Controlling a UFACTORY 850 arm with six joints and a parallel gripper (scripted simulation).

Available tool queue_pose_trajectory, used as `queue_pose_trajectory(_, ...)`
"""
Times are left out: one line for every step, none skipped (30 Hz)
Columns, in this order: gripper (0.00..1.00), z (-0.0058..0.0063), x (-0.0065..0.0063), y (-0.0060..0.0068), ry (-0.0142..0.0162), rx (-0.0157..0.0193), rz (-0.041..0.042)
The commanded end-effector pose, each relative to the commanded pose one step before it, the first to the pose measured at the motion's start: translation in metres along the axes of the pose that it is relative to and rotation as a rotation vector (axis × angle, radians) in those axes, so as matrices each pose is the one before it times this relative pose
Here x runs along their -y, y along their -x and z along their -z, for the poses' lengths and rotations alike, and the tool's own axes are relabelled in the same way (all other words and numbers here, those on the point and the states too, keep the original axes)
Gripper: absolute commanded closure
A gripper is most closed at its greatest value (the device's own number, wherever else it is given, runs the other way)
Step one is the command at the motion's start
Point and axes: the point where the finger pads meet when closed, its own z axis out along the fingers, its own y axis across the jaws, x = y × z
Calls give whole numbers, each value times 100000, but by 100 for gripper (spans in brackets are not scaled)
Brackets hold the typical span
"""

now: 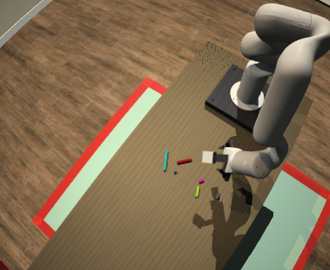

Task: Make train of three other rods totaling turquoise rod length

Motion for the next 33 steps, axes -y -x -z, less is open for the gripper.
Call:
queue_pose_trajectory(0, -1671, 251, -1031, -2350, 7140, -15026)
queue_pose_trajectory(0, -299, 59, -222, -321, 1285, -2944)
queue_pose_trajectory(0, -293, 65, -228, -316, 1270, -2955)
queue_pose_trajectory(0, -288, 72, -234, -310, 1252, -2961)
queue_pose_trajectory(0, -282, 78, -239, -304, 1234, -2966)
queue_pose_trajectory(0, -277, 85, -245, -300, 1220, -2979)
queue_pose_trajectory(0, 0, 0, 0, 0, 0, 0)
queue_pose_trajectory(0, 0, 0, 0, 0, 0, 0)
queue_pose_trajectory(0, -772, 265, -727, -834, 3399, -8561)
queue_pose_trajectory(0, -189, 83, -193, -209, 849, -2201)
queue_pose_trajectory(0, -213, 100, -224, -238, 962, -2527)
queue_pose_trajectory(0, -242, 122, -261, -272, 1095, -2918)
queue_pose_trajectory(0, -247, 135, -276, -281, 1125, -3047)
queue_pose_trajectory(0, -242, 143, -280, -279, 1107, -3050)
queue_pose_trajectory(0, -236, 150, -282, -276, 1086, -3041)
queue_pose_trajectory(0, -231, 159, -285, -275, 1069, -3042)
queue_pose_trajectory(0, -226, 167, -288, -274, 1053, -3045)
queue_pose_trajectory(0, -222, 176, -290, -274, 1037, -3050)
queue_pose_trajectory(0, -218, 185, -293, -275, 1023, -3059)
queue_pose_trajectory(0, -213, 194, -295, -275, 1007, -3061)
queue_pose_trajectory(0, -209, 203, -298, -276, 993, -3068)
queue_pose_trajectory(0, -205, 212, -300, -277, 979, -3073)
queue_pose_trajectory(0, -201, 221, -301, -279, 964, -3078)
queue_pose_trajectory(0, 0, 0, 0, 0, 0, 0)
queue_pose_trajectory(0, 0, 0, 0, 0, 0, 0)
queue_pose_trajectory(0, -561, 661, -883, -810, 2679, -8825)
queue_pose_trajectory(0, -137, 188, -222, -211, 667, -2261)
queue_pose_trajectory(0, -155, 222, -256, -244, 757, -2600)
queue_pose_trajectory(0, -176, 264, -296, -285, 861, -3003)
queue_pose_trajectory(0, -179, 284, -308, -300, 883, -3127)
queue_pose_trajectory(0, -176, 294, -308, -305, 870, -3132)
queue_pose_trajectory(0, -172, 303, -306, -307, 852, -3117)
queue_pose_trajectory(0, -168, 312, -305, -312, 838, -3114)
